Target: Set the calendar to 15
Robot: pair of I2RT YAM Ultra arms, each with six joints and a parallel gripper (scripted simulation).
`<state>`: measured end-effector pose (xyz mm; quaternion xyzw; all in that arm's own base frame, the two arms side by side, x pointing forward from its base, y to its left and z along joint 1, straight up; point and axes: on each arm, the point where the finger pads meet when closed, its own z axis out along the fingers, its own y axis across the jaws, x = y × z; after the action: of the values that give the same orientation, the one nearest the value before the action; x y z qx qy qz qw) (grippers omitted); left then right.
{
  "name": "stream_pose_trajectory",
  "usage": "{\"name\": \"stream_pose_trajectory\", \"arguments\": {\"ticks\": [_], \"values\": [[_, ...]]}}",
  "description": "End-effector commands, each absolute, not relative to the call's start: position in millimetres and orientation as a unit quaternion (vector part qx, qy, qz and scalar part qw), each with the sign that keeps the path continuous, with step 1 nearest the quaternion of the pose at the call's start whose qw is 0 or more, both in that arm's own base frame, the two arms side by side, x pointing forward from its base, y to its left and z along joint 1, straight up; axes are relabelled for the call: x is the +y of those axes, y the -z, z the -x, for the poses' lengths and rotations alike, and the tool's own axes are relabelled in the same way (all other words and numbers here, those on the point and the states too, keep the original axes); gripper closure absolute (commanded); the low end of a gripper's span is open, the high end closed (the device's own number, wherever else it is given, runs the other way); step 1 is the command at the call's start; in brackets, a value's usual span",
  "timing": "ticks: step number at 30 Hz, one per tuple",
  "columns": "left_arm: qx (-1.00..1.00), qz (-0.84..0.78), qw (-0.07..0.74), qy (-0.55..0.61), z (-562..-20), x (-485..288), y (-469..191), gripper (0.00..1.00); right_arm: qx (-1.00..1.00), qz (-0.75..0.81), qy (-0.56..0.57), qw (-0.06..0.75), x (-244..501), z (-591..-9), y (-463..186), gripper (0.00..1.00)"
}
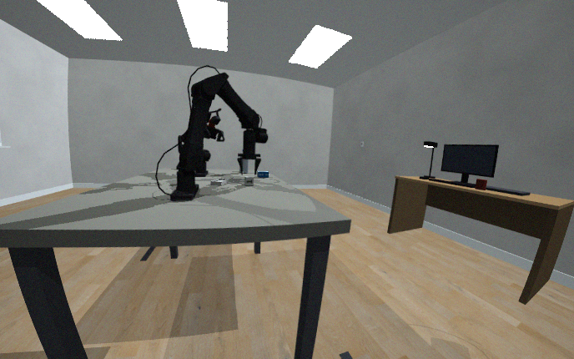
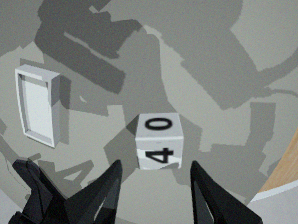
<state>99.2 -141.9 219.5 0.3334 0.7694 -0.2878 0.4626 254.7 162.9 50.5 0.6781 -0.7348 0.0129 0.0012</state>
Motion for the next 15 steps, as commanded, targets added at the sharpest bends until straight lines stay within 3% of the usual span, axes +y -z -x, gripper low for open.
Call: {"name": "stream_pose_trajectory", "arguments": {"ticks": [1,15], "values": [[0.767,-0.333,0.466,0.288,-100.4,-142.2,-222.7,0.0,-0.723,-0.69,0.006,-0.001,166.5,-258.6,-60.3,0.36],[0.767,-0.333,0.466,0.288,-100.4,-142.2,-222.7,0.0,-0.722,-0.692,-0.001,-0.004,169.9,-257.2,-46.1,0.36]]}}
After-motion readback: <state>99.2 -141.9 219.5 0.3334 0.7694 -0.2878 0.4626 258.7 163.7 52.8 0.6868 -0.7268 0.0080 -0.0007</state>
